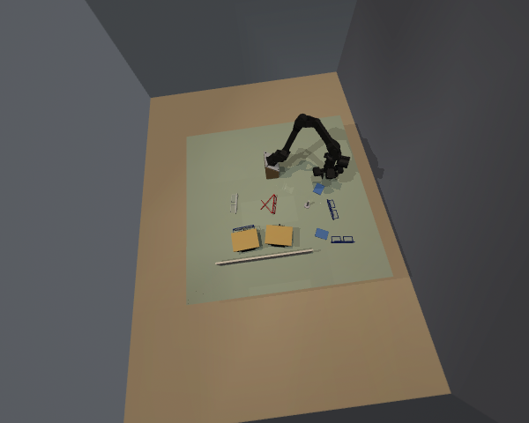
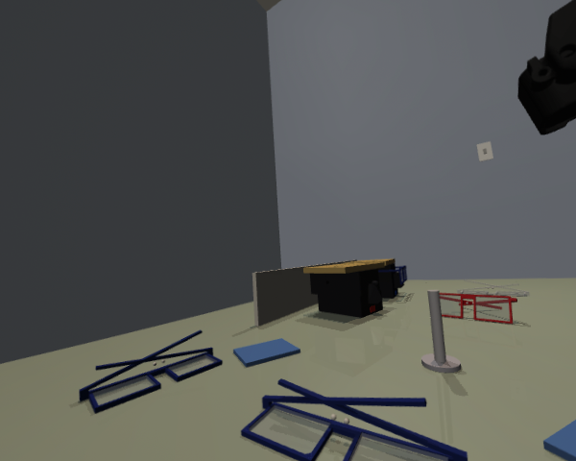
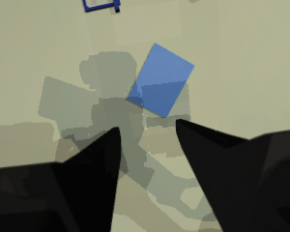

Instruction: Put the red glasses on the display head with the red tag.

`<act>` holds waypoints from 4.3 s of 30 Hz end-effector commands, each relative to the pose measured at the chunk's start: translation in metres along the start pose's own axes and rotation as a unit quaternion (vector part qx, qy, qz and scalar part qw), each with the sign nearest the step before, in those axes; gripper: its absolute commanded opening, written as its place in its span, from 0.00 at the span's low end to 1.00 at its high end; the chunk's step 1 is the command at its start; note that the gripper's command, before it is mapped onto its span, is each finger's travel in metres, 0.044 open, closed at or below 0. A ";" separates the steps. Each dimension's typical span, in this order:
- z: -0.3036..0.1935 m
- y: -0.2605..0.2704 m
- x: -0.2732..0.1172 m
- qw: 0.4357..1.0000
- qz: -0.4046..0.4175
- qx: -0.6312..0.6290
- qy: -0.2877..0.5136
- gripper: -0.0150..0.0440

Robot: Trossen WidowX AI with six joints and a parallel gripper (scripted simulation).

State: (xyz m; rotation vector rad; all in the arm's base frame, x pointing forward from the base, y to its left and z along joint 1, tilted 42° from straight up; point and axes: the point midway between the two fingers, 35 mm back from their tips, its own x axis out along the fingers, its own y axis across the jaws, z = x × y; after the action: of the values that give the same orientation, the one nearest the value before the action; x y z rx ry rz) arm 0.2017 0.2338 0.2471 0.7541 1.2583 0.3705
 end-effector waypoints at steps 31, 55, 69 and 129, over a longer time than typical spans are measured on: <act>0.100 -0.375 0.040 0.992 -0.027 0.102 0.070 0.59; 0.099 -0.375 0.056 0.992 -0.028 0.102 0.070 0.46; 0.095 -0.373 0.078 0.992 -0.027 0.102 0.070 0.46; 0.095 -0.374 0.085 0.992 -0.028 0.101 0.067 0.25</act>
State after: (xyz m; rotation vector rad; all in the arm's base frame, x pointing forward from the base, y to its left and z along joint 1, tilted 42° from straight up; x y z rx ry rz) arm 0.2594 0.0018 -0.0677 0.8841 1.4640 0.2568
